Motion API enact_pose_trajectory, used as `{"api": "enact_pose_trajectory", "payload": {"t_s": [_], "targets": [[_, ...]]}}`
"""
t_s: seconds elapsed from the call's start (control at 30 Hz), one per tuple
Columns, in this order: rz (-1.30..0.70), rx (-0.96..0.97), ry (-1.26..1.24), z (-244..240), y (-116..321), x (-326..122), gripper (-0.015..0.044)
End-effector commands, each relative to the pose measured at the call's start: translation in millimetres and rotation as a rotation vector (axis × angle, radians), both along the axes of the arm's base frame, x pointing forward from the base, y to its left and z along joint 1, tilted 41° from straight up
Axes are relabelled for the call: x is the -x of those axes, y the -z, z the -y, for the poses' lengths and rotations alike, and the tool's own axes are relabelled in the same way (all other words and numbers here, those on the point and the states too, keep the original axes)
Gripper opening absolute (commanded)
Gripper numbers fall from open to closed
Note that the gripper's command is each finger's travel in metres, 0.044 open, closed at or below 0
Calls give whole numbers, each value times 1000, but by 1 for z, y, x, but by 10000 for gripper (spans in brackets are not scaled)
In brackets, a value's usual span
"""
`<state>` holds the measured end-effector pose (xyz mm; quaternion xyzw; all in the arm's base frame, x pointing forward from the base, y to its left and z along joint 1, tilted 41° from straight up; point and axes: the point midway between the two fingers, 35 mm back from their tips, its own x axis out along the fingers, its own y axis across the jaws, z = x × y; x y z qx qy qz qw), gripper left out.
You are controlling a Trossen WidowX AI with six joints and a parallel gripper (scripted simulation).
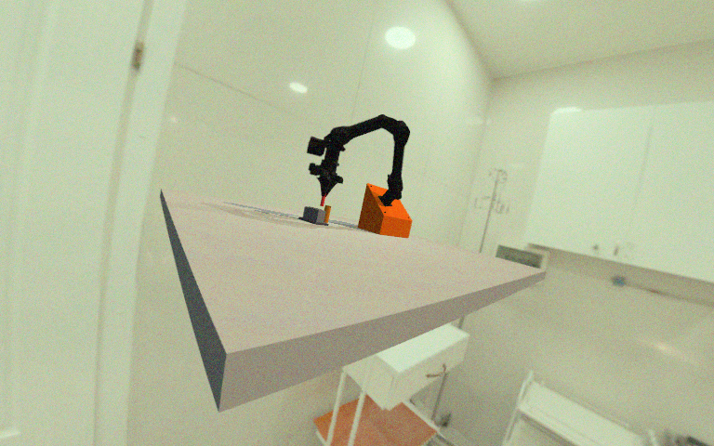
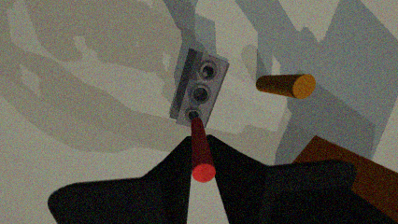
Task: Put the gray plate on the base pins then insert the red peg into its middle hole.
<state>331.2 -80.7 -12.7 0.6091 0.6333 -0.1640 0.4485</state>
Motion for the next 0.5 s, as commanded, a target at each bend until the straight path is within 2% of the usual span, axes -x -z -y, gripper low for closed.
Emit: {"api": "enact_pose_trajectory", "payload": {"t_s": [0.0,0.47], "targets": [[8,4,-3,13,8,-4,0],[10,-1,-2,26,21,-6,0]]}}
